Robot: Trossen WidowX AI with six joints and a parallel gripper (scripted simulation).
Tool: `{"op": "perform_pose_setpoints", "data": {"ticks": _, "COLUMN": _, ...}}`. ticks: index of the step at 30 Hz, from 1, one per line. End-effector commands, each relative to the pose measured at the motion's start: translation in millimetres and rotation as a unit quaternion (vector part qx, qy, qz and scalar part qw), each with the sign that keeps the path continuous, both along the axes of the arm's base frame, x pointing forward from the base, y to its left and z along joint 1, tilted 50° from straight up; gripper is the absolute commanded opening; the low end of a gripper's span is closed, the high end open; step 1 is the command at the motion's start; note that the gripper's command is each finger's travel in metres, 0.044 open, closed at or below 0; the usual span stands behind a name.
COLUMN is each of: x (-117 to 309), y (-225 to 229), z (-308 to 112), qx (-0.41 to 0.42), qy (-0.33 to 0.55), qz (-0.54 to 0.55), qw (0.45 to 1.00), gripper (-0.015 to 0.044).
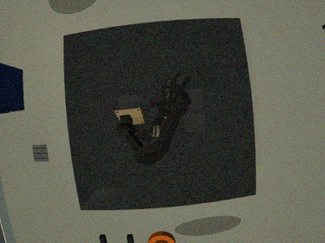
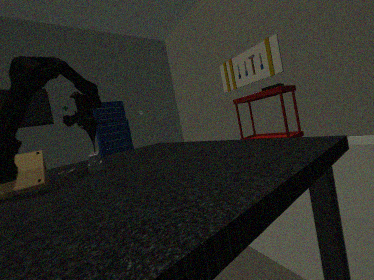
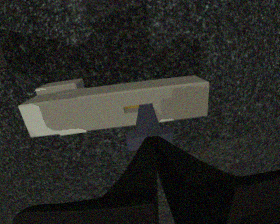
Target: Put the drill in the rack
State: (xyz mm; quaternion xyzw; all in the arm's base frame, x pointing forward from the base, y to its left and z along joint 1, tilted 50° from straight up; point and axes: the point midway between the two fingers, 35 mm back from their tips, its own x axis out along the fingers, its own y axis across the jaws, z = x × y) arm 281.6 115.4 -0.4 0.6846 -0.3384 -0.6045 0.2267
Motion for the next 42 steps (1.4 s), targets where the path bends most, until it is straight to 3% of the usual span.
{"op": "perform_pose_setpoints", "data": {"ticks": 1, "x": -5, "y": -15, "z": -16, "qx": -0.009, "qy": 0.019, "qz": -0.016, "qw": 1.000, "gripper": 0.0000}}
{"op": "perform_pose_setpoints", "data": {"ticks": 5, "x": -5, "y": -17, "z": -19, "qx": -0.009, "qy": 0.019, "qz": -0.016, "qw": 1.000, "gripper": 0.0000}}
{"op": "perform_pose_setpoints", "data": {"ticks": 18, "x": 0, "y": 44, "z": 36, "qx": -0.014, "qy": 0.044, "qz": 0.018, "qw": 0.999, "gripper": 0.0341}}
{"op": "perform_pose_setpoints", "data": {"ticks": 22, "x": 7, "y": 4, "z": 45, "qx": -0.001, "qy": -0.075, "qz": -0.084, "qw": 0.994, "gripper": 0.0440}}
{"op": "perform_pose_setpoints", "data": {"ticks": 27, "x": 2, "y": -71, "z": 65, "qx": 0.008, "qy": -0.298, "qz": -0.292, "qw": 0.909, "gripper": 0.0440}}
{"op": "perform_pose_setpoints", "data": {"ticks": 32, "x": -24, "y": -139, "z": 77, "qx": 0.002, "qy": -0.490, "qz": -0.462, "qw": 0.739, "gripper": 0.0440}}
{"op": "perform_pose_setpoints", "data": {"ticks": 34, "x": -29, "y": -147, "z": 78, "qx": 0.000, "qy": -0.514, "qz": -0.481, "qw": 0.711, "gripper": 0.0440}}
{"op": "perform_pose_setpoints", "data": {"ticks": 42, "x": -29, "y": -147, "z": 78, "qx": 0.000, "qy": -0.514, "qz": -0.481, "qw": 0.711, "gripper": 0.0440}}
